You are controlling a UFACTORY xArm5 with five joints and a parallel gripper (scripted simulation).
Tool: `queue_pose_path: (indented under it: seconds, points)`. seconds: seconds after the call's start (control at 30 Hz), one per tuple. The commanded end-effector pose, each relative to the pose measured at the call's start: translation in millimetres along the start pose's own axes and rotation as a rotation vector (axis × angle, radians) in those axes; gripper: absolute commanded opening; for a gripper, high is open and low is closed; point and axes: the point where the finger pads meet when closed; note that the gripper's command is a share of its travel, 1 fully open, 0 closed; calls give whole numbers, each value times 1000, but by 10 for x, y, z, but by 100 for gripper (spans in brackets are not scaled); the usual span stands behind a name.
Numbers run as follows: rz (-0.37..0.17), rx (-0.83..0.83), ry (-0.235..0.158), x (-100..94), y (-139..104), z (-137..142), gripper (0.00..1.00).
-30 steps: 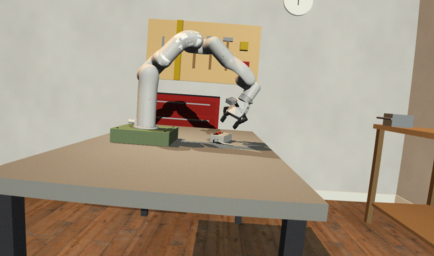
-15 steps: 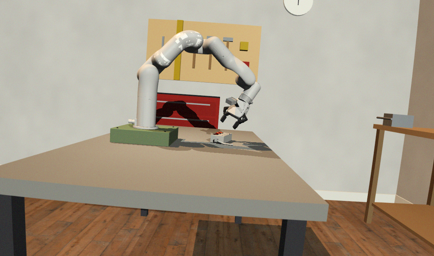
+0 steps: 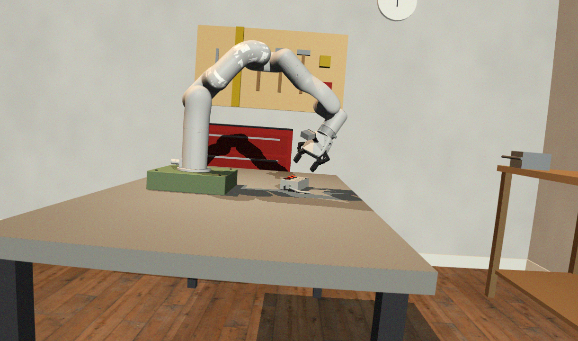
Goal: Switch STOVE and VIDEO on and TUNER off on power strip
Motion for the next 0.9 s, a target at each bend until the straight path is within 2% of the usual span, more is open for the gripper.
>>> queue_pose_path:
  seconds: [0.0, 0.57, 0.63, 0.7, 0.73, 0.77, 0.87]
  points:
    - [-4, 0, 2, -18, -3, -1, 100]
    - [-12, -9, 6, -30, 4, -2, 100]
    - [-59, -58, 28, -94, 41, -6, 100]
    - [-147, -153, 79, -211, 126, -8, 100]
    - [-147, -153, 79, -211, 126, -8, 100]
    - [-199, -213, 116, -278, 187, -5, 100]
    - [-199, -213, 116, -278, 187, -5, 100]
Point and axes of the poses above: the point where the finger pads meet when closed, its own x axis out along the fingers, its own z axis across the jaws, y = z × x, and after that the axes turned 9 degrees about x, right-handed
